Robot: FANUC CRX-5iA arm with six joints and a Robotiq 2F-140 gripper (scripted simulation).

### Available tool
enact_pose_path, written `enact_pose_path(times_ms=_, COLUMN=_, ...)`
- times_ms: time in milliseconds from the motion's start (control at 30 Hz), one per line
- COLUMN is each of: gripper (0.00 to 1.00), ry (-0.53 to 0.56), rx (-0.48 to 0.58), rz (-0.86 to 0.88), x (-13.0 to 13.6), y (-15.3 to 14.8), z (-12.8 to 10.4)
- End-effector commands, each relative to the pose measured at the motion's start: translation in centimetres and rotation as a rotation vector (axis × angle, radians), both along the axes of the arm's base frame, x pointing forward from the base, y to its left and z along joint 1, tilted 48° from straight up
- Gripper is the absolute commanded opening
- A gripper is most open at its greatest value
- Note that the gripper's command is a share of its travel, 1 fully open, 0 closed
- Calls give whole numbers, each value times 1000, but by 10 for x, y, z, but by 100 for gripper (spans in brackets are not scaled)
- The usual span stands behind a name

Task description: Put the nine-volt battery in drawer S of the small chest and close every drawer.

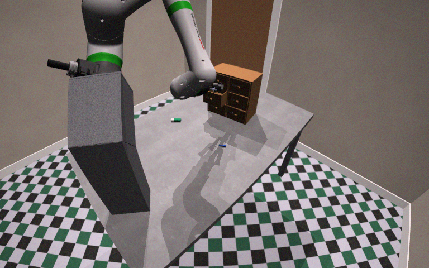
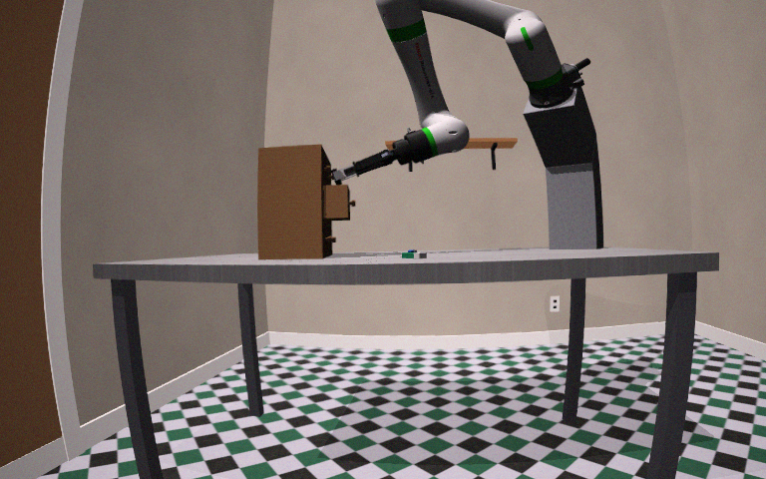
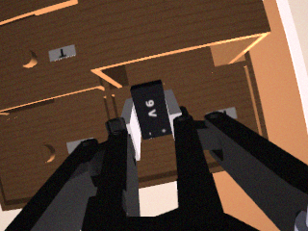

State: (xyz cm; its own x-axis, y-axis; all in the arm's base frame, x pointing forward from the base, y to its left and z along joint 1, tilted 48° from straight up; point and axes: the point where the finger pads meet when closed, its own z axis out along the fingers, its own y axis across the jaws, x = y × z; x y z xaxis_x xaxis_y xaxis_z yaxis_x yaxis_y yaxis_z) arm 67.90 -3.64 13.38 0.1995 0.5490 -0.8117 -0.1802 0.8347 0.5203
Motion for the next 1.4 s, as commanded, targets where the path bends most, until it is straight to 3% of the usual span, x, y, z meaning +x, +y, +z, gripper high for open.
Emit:
enact_pose_path(times_ms=0, gripper=14, ry=0, rx=0, rz=0, x=0, y=0, z=0)
enact_pose_path(times_ms=267, gripper=14, ry=0, rx=0, rz=0, x=0, y=0, z=0)
enact_pose_path(times_ms=600, gripper=26, ry=0, rx=0, rz=0, x=0, y=0, z=0)
enact_pose_path(times_ms=633, gripper=100, ry=0, rx=0, rz=0, x=0, y=0, z=0)
enact_pose_path(times_ms=1367, gripper=100, ry=0, rx=0, rz=0, x=-6, y=1, z=-3)
